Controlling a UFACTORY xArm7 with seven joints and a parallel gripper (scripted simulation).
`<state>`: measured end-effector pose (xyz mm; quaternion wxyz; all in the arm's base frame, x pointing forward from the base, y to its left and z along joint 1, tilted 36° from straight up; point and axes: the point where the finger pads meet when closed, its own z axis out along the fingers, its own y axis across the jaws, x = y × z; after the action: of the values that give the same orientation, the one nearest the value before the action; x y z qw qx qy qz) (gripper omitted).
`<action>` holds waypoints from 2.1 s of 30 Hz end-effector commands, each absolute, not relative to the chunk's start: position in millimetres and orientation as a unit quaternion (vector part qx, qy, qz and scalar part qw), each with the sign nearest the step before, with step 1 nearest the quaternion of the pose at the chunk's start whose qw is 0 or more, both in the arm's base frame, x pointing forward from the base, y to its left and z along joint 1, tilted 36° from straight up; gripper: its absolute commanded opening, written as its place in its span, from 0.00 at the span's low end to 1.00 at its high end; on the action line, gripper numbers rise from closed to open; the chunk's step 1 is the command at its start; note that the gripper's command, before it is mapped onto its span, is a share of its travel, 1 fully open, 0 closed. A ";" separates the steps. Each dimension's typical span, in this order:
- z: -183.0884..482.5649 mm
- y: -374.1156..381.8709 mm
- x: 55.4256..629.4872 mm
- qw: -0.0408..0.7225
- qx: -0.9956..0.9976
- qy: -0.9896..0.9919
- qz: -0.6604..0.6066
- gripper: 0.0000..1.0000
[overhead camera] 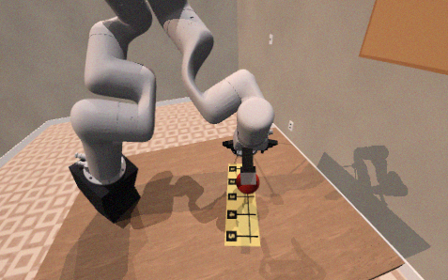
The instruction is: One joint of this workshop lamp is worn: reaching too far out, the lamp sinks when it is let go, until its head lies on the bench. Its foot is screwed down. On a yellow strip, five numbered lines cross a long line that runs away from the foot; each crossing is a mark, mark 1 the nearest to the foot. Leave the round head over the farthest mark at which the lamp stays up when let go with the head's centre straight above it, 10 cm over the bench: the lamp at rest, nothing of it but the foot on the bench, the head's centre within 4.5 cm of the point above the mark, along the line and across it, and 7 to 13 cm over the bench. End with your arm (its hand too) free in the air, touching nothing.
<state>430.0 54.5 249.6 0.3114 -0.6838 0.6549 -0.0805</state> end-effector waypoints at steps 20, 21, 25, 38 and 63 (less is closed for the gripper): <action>241.1 83.2 436.7 0.249 -0.673 0.681 -0.146 1.00; 238.9 83.4 438.1 0.249 -0.673 0.681 -0.145 1.00; 230.1 84.0 443.7 0.252 -0.674 0.680 -0.143 1.00; 207.2 86.6 458.2 0.254 -0.674 0.679 -0.141 1.00; 162.5 94.7 485.4 0.247 -0.672 0.682 -0.146 1.00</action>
<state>479.3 92.7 169.4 0.2467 -0.6724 0.6826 -0.1449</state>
